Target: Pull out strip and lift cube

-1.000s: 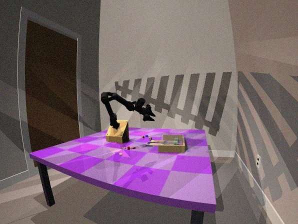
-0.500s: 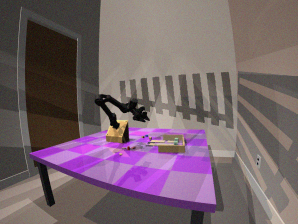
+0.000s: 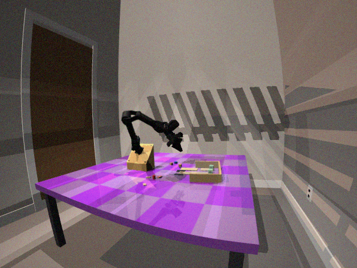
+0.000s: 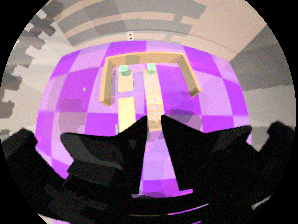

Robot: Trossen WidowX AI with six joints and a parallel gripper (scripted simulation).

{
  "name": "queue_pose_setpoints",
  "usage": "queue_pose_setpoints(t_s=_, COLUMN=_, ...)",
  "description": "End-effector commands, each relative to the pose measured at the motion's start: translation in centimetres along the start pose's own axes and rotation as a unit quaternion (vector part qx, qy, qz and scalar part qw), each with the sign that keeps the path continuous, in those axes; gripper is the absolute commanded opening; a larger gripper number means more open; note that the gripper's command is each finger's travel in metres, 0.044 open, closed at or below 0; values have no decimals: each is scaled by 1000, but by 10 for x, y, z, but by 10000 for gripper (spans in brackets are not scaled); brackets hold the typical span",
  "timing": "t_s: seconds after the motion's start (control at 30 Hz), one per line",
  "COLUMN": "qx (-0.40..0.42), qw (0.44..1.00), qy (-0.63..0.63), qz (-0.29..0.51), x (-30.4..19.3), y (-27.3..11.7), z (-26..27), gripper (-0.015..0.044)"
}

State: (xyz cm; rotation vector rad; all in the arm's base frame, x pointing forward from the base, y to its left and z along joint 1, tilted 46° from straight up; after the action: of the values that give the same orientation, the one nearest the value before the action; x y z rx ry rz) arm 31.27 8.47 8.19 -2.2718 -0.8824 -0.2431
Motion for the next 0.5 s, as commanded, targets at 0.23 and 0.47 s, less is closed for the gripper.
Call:
queue_pose_setpoints(t_s=0.23, qx=31, qw=963, qy=-24, qz=267, x=28, y=83, z=-26, gripper=0)
queue_pose_setpoints(t_s=0.47, qx=34, qw=950, qy=-27, qz=308, x=29, y=94, z=-33, gripper=0)
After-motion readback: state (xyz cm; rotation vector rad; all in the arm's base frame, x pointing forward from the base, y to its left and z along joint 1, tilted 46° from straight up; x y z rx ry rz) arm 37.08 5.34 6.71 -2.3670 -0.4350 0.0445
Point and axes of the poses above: the point midway between the two fingers, 35 mm back from their tips, its own y axis out along the fingers, its own z axis across the jaws, x = y × z, the point moved 7 cm from there along -y, back along the fingers
